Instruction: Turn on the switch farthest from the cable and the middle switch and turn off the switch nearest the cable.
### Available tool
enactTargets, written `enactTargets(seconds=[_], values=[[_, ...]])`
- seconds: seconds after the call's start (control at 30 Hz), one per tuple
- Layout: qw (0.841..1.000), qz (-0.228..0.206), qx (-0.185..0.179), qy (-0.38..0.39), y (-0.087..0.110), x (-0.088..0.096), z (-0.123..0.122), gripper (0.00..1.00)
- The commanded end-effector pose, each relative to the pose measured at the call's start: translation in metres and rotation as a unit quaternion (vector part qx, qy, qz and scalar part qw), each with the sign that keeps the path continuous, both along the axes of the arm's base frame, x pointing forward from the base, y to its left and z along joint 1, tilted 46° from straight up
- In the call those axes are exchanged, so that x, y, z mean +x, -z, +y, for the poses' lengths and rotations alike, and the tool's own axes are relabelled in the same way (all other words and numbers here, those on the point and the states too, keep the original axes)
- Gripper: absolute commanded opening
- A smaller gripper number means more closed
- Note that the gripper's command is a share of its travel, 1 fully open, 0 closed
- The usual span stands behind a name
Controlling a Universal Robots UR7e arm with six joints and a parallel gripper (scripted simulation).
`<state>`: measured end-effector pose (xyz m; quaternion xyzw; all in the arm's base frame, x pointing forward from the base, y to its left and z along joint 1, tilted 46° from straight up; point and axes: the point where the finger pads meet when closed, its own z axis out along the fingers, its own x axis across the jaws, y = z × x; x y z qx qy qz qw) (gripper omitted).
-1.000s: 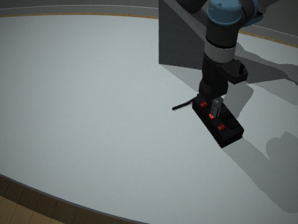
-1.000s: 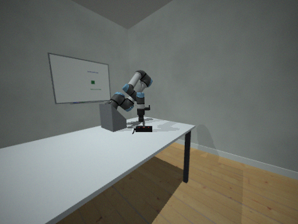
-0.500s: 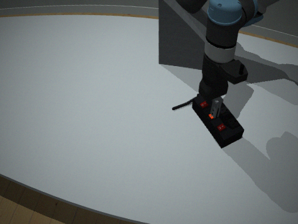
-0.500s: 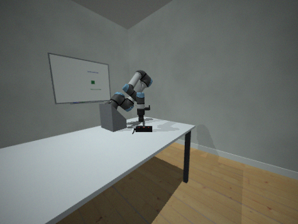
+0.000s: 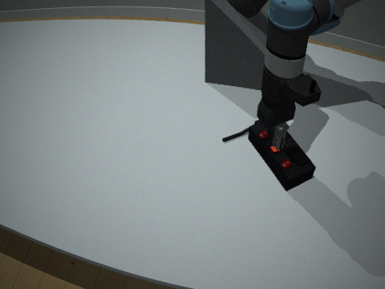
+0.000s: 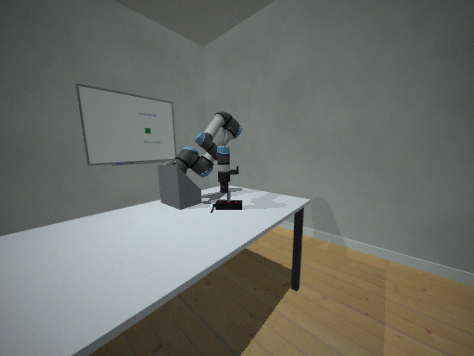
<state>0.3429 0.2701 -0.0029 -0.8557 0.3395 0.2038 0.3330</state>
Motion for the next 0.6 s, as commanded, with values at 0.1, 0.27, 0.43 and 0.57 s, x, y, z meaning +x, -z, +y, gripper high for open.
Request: enactTargets(seconds=[0.1,0.27,0.43,0.57], values=[[1.000,-0.001,0.000,0.000,-0.013,0.003,-0.013,0.00],[1.000,-0.001,0.000,0.000,-0.021,0.004,-0.021,0.00],[1.000,-0.001,0.000,0.000,-0.023,0.004,-0.023,0.00],[1.000,-0.001,0.000,0.000,-0.023,0.004,-0.023,0.00]])
